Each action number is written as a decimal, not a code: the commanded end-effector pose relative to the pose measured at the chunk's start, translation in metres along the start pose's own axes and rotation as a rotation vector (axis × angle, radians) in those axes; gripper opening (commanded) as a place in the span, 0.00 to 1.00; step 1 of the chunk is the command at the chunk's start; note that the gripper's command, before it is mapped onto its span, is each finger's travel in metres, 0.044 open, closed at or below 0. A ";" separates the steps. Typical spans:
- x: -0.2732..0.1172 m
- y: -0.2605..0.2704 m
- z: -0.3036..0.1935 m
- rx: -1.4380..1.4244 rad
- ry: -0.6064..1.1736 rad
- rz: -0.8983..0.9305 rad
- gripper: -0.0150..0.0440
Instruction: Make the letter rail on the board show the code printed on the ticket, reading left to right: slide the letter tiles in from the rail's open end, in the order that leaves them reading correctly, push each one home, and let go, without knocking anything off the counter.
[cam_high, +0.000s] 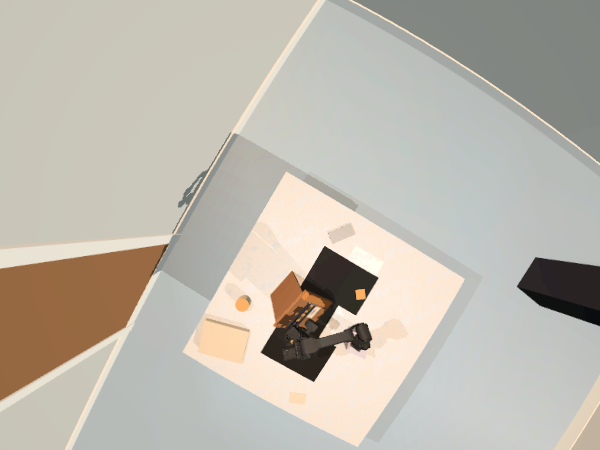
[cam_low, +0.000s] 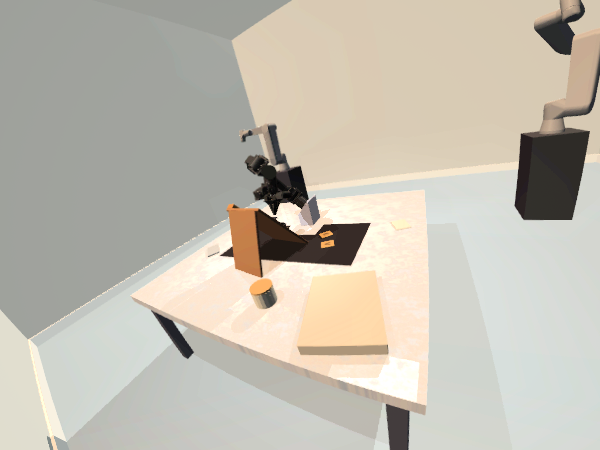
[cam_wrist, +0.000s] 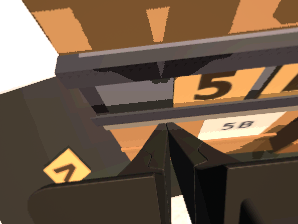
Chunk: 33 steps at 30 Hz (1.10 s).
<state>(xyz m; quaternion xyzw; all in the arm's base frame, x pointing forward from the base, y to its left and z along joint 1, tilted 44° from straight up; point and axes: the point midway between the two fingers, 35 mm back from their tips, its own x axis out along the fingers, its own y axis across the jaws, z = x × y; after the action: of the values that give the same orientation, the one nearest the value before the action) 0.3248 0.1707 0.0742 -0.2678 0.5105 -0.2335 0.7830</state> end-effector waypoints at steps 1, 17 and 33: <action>0.000 0.000 -0.001 0.010 0.045 -0.011 0.25; 0.005 0.000 0.004 0.010 0.045 -0.012 0.25; 0.012 0.000 0.009 0.010 0.045 -0.012 0.25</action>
<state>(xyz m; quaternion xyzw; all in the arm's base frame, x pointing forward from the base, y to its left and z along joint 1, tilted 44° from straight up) 0.3351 0.1649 0.0700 -0.2608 0.5264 -0.2472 0.7705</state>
